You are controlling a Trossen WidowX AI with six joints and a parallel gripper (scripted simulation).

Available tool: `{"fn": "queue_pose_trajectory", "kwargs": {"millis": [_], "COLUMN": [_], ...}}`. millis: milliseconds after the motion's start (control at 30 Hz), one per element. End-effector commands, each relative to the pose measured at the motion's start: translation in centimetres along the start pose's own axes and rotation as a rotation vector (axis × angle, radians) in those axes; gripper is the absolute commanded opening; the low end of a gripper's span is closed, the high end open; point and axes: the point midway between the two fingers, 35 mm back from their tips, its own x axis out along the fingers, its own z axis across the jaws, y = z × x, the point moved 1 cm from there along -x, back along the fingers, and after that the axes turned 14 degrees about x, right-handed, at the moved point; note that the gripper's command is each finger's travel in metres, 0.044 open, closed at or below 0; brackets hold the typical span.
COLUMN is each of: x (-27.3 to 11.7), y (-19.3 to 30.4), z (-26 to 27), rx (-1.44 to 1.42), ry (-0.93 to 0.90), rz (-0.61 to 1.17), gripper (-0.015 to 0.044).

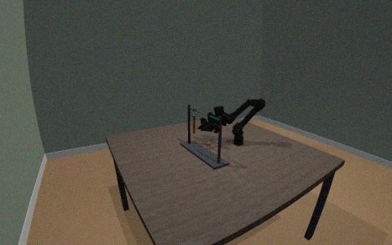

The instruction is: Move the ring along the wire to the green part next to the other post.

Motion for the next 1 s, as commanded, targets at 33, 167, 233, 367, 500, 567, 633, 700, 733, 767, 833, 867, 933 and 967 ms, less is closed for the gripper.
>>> {"fn": "queue_pose_trajectory", "kwargs": {"millis": [33,167,233,367,500,567,633,700,733,767,833,867,933,967], "x": [0.5,1.0,1.3,1.8,2.4,2.7,3.0,3.3,3.4,3.6,3.9,4.0,4.3,4.5], "y": [-0.3,-0.4,-0.4,-0.5,-0.6,-0.6,-0.6,-0.6,-0.6,-0.7,-0.7,-0.7,-0.7,-0.7], "z": [0.0,-0.1,-0.1,-0.2,-0.3,-0.3,-0.3,-0.3,-0.3,-0.3,-0.3,-0.3,-0.3,-0.3], "rx": [0.010,0.010,0.010,0.010,0.009,0.009,0.009,0.009,0.009,0.009,0.009,0.009,0.009,0.009], "ry": [0.004,0.004,0.004,0.004,0.004,0.004,0.004,0.004,0.004,0.004,0.004,0.004,0.004,0.004], "rz": [-0.001,0.000,0.000,0.001,0.001,0.001,0.001,0.001,0.001,0.000,0.000,0.000,0.000,0.000], "gripper": [0.0160,0.0160,0.0160,0.0160,0.0160,0.0160,0.0160,0.0160,0.0160,0.0160,0.0160,0.0160,0.0160,0.0160]}}
